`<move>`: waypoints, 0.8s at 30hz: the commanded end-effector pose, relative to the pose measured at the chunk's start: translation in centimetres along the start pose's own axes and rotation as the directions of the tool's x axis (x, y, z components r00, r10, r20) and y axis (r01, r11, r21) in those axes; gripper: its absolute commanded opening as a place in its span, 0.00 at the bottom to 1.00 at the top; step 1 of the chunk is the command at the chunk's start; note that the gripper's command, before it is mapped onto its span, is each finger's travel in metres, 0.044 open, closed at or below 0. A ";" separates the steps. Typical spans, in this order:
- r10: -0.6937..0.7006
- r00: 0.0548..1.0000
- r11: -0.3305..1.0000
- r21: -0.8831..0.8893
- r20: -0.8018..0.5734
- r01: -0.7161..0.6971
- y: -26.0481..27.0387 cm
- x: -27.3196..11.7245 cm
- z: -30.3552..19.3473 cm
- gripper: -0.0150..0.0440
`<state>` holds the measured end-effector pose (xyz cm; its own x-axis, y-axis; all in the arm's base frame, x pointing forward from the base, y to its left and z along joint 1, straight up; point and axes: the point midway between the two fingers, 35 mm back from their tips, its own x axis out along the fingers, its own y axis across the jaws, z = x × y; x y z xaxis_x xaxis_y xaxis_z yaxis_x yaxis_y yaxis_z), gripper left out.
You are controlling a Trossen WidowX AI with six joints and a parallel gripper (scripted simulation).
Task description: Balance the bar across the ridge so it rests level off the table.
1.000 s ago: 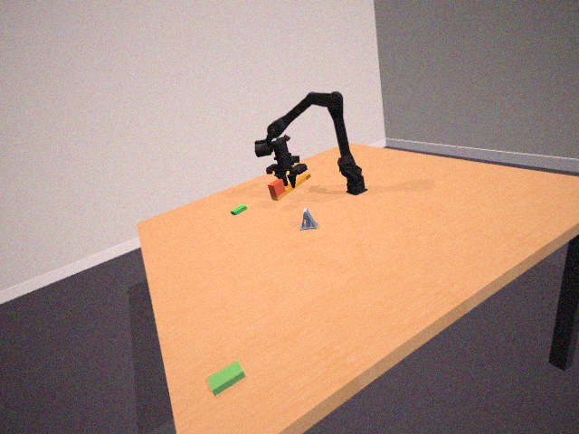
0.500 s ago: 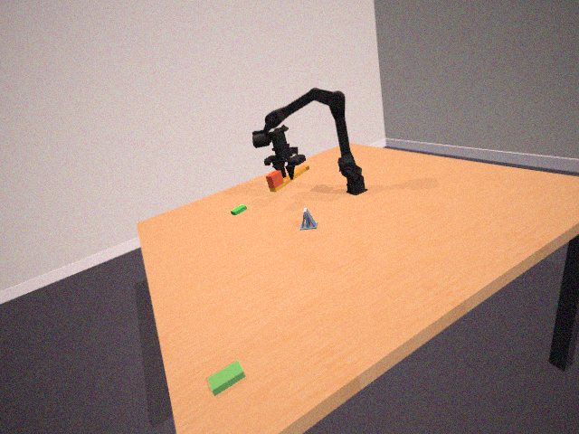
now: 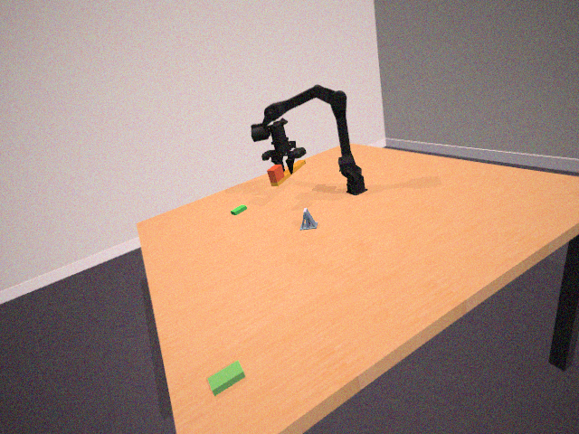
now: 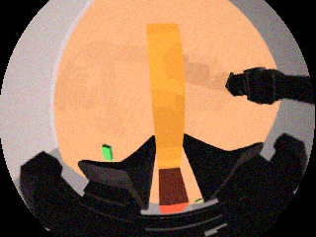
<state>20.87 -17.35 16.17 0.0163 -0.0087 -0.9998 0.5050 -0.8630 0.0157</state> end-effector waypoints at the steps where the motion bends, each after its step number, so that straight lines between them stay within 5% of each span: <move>1: 0.008 1.000 0.991 -0.130 0.000 -0.008 -0.1 -0.3 -0.7 0.25; 12: 0.008 1.000 0.843 -0.538 -0.002 -0.007 -0.9 -0.3 -2.8 0.25; 24: 0.007 1.000 0.502 -0.865 -0.004 -0.007 -1.9 -0.3 -4.9 0.25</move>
<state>23.83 -13.56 16.36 0.0210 -0.0077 -0.9998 0.9947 -0.1008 0.0217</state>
